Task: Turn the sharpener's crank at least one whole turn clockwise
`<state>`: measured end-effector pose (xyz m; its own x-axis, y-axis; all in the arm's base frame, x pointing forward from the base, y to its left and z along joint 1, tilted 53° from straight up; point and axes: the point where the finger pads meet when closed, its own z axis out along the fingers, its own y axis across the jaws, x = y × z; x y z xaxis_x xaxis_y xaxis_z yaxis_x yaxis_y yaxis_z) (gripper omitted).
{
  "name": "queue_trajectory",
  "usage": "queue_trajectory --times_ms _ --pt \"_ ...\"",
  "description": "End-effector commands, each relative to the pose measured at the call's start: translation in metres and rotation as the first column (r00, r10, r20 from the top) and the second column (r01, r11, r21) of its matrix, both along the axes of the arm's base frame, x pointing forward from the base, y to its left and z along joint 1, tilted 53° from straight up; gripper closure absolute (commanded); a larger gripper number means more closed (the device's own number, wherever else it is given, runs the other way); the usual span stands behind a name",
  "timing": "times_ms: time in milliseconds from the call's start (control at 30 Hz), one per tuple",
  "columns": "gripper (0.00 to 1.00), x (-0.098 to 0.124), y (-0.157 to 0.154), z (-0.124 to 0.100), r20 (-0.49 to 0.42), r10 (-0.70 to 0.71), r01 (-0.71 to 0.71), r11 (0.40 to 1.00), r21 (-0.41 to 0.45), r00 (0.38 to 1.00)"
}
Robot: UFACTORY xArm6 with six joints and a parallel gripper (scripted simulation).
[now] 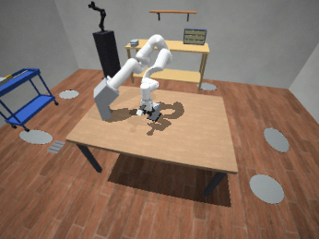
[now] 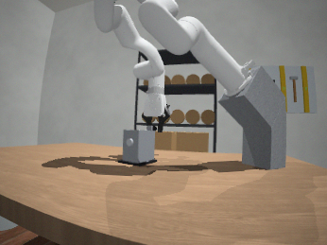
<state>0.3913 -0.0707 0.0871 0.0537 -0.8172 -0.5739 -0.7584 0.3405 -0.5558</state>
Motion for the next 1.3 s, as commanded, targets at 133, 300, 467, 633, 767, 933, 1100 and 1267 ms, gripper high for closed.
queue_trajectory --times_ms 133,300,467,633,767,933,1100,1267 --pt "0.46 0.0002 -0.0006 0.0003 0.001 -0.001 0.001 1.0 -0.001 1.0" --pt "1.0 0.0002 -0.0006 0.0003 0.001 -0.001 0.001 1.0 -0.001 1.0" --pt "1.0 0.0002 -0.0006 0.0003 0.001 -0.001 0.001 1.0 -0.001 1.0" --pt "1.0 0.0002 -0.0006 0.0003 0.001 -0.001 0.001 1.0 -0.001 1.0" --pt "1.0 0.0002 -0.0006 0.0003 0.001 -0.001 0.001 1.0 -0.001 1.0" --pt "1.0 0.0002 -0.0006 0.0003 0.001 -0.001 0.001 1.0 -0.001 1.0" --pt "1.0 0.0002 -0.0006 0.0003 0.001 -0.001 0.001 1.0 -0.001 1.0" --pt "1.0 0.0002 -0.0006 0.0003 0.001 -0.001 0.001 1.0 -0.001 1.0"
